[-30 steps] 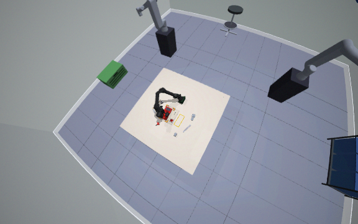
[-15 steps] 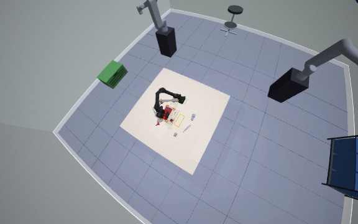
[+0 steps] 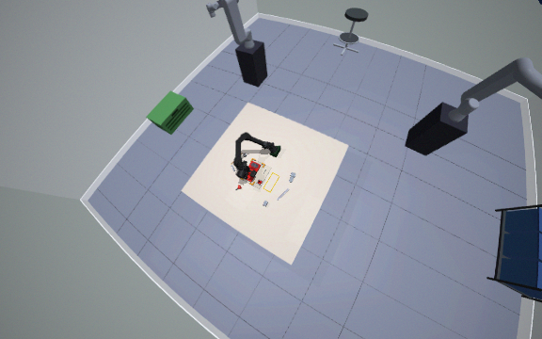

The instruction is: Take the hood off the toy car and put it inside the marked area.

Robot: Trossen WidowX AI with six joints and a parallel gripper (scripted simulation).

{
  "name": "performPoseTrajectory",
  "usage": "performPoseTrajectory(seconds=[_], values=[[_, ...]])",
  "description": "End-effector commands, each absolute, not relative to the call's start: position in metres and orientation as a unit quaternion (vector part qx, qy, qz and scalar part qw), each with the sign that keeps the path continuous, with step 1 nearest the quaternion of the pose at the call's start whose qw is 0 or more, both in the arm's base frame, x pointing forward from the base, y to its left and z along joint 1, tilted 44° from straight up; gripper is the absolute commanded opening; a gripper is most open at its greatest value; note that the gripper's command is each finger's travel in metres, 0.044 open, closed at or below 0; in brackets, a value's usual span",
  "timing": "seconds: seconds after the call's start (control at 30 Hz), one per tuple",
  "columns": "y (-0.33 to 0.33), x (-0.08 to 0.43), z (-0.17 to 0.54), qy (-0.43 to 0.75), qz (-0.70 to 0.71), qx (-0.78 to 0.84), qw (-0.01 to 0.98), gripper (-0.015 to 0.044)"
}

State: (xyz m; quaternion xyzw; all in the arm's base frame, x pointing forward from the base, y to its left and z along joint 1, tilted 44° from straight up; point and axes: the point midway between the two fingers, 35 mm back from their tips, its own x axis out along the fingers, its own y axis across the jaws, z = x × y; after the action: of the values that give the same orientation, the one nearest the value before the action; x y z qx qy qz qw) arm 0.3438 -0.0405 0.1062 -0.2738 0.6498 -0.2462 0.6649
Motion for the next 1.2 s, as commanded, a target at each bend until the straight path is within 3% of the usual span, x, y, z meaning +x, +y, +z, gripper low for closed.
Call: performPoseTrajectory(seconds=[0.0, 1.17], values=[[-0.043, 0.343, 0.104, 0.651, -0.246, -0.277, 0.662, 0.044], [-0.054, 0.343, 0.092, 0.651, -0.246, -0.277, 0.662, 0.044]])
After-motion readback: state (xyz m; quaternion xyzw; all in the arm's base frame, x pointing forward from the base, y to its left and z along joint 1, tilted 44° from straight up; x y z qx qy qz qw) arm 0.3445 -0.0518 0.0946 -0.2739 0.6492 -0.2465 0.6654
